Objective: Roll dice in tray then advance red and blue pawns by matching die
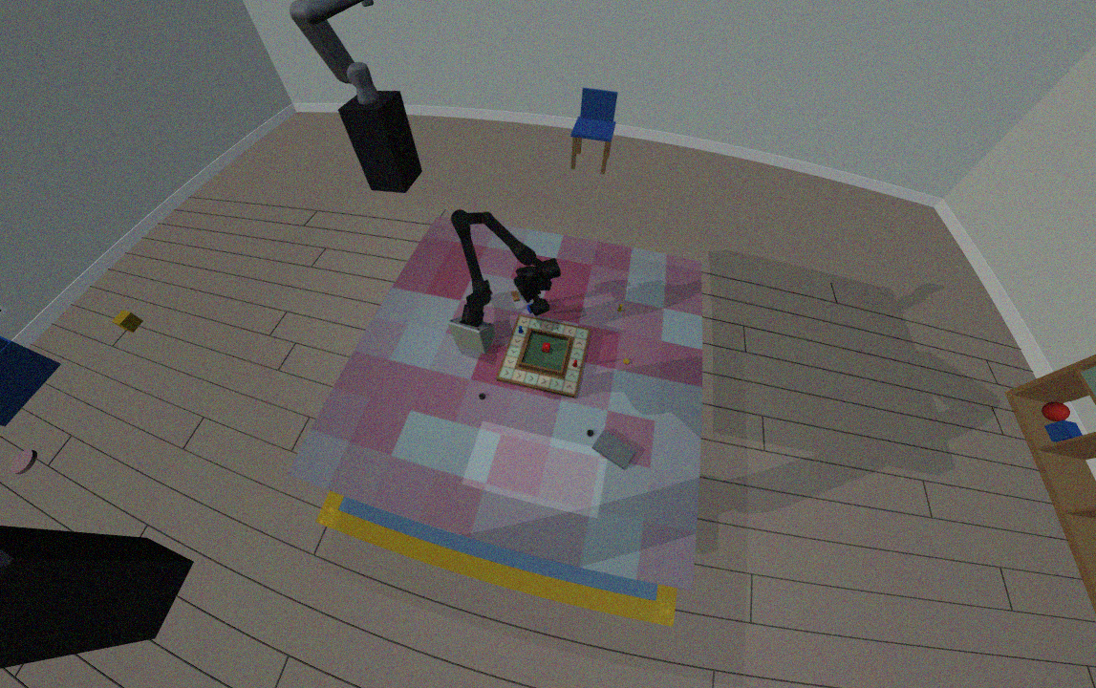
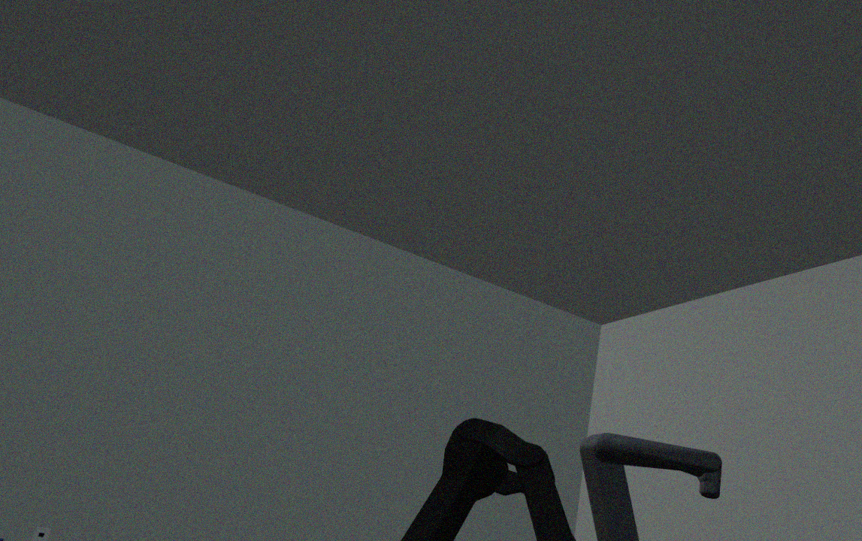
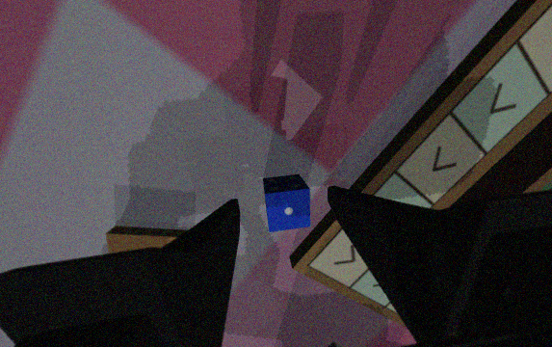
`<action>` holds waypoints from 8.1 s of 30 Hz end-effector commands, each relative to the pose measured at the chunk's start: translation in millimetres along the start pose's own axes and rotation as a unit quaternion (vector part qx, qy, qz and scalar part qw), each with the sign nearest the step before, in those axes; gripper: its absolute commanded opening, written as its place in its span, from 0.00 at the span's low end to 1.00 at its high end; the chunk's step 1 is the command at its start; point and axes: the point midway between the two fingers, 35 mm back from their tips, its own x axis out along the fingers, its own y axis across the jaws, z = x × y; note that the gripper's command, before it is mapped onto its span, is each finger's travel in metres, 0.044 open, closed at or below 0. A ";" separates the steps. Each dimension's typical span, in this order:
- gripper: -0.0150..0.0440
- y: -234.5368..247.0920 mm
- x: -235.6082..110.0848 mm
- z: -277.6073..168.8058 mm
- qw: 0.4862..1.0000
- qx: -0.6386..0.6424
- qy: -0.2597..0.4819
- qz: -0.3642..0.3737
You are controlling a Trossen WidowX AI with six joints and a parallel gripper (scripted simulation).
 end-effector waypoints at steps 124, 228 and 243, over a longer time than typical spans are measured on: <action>0.25 -208.7 -76.8 -97.1 0.410 0.912 -0.003 -0.010; 0.91 -218.4 -94.6 -92.8 0.434 0.899 0.001 -0.056; 0.59 -302.2 -64.8 22.7 0.868 0.496 0.000 -0.010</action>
